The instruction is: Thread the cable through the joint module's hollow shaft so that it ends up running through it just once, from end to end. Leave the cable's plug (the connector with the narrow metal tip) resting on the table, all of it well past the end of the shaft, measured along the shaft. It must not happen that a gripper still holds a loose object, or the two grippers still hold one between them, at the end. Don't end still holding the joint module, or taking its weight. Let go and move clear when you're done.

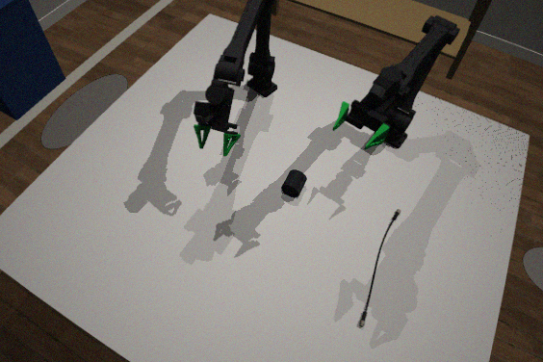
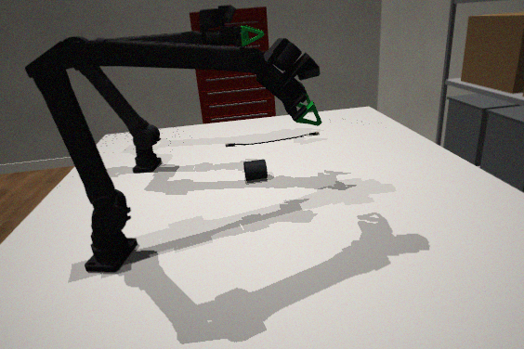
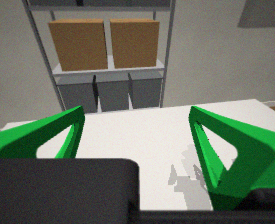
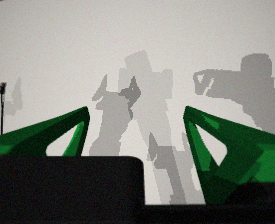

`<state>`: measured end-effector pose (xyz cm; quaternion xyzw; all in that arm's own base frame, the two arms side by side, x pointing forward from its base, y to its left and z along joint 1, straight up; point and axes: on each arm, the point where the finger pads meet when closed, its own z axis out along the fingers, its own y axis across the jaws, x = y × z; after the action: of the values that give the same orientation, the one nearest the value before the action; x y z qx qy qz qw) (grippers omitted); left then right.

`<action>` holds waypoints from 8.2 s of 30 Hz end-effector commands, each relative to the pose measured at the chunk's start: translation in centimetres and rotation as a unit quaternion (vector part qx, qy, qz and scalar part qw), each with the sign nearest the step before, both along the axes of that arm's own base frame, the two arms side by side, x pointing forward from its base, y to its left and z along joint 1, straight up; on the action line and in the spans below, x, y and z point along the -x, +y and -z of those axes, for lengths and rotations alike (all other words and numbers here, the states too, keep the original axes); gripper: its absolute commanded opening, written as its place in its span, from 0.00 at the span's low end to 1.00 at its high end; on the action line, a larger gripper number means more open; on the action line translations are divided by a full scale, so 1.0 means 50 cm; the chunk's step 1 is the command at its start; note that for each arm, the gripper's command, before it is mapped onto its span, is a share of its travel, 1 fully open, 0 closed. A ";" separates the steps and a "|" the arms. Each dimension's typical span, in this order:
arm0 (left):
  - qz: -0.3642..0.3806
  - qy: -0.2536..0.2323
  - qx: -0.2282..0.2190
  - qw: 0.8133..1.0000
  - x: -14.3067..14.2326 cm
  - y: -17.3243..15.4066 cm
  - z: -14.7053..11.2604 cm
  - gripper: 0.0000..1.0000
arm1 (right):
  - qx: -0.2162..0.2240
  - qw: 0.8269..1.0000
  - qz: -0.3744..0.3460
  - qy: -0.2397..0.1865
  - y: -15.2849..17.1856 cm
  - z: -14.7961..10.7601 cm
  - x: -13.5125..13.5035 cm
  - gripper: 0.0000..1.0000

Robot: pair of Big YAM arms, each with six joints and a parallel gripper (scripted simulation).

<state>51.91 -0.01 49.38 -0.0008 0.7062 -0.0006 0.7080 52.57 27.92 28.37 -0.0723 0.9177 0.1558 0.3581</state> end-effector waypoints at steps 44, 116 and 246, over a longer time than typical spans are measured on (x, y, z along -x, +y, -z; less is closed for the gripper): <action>0.002 -0.017 -0.007 1.000 0.002 -0.007 -0.025 1.00 | 0.197 0.924 -0.086 0.316 0.411 0.333 0.416 0.96; 0.002 -0.017 -0.007 1.000 0.002 -0.007 -0.025 1.00 | 0.207 0.918 -0.055 0.335 0.349 0.518 0.411 0.96; 0.002 -0.018 -0.007 1.000 0.002 -0.007 -0.025 1.00 | 0.189 0.931 -0.129 0.285 0.404 0.348 0.403 0.70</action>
<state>51.91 -0.01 49.38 -0.0008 0.7062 -0.0006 0.7080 30.62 44.66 3.69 -0.1864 0.9822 -0.0158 -0.0146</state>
